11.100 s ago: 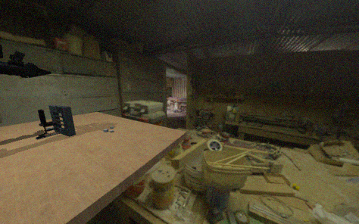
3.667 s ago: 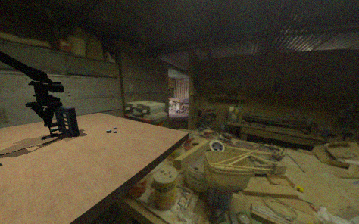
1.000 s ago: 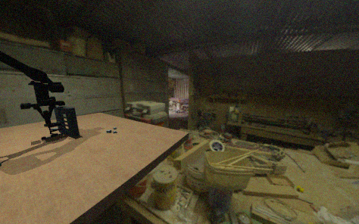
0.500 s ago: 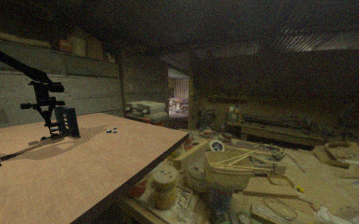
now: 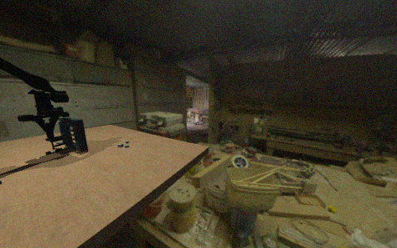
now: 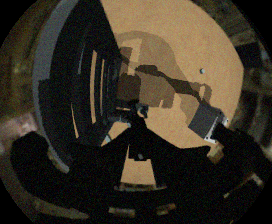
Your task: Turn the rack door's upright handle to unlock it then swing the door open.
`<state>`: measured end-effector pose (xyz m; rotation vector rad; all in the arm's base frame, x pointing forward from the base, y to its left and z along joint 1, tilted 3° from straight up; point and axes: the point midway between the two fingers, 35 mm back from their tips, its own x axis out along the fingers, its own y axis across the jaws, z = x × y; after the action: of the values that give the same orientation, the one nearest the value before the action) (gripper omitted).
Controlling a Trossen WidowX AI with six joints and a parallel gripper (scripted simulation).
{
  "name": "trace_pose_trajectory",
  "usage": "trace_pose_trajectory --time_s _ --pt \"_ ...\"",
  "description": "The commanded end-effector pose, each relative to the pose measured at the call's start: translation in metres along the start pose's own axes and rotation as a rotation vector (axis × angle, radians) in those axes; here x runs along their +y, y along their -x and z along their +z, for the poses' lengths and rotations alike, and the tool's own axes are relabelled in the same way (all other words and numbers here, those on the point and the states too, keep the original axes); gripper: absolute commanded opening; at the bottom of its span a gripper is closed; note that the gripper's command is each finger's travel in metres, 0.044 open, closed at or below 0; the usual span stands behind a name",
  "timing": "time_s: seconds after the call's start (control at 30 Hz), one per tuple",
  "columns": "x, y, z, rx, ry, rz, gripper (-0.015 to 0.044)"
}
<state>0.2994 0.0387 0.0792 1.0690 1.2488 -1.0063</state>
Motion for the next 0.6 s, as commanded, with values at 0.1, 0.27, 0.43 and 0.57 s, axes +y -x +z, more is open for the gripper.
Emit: trace_pose_trajectory --time_s 0.1,0.27,0.43,0.57 --pt "-0.007 -0.001 0.004 -0.007 0.145 0.003 0.0019" --pt "-0.014 -0.001 0.008 -0.007 0.236 0.002 0.0019" --pt "-0.022 -0.001 0.012 -0.007 0.322 0.001 0.0019" --pt "-0.029 -0.001 0.016 -0.008 0.387 0.0 0.0019"
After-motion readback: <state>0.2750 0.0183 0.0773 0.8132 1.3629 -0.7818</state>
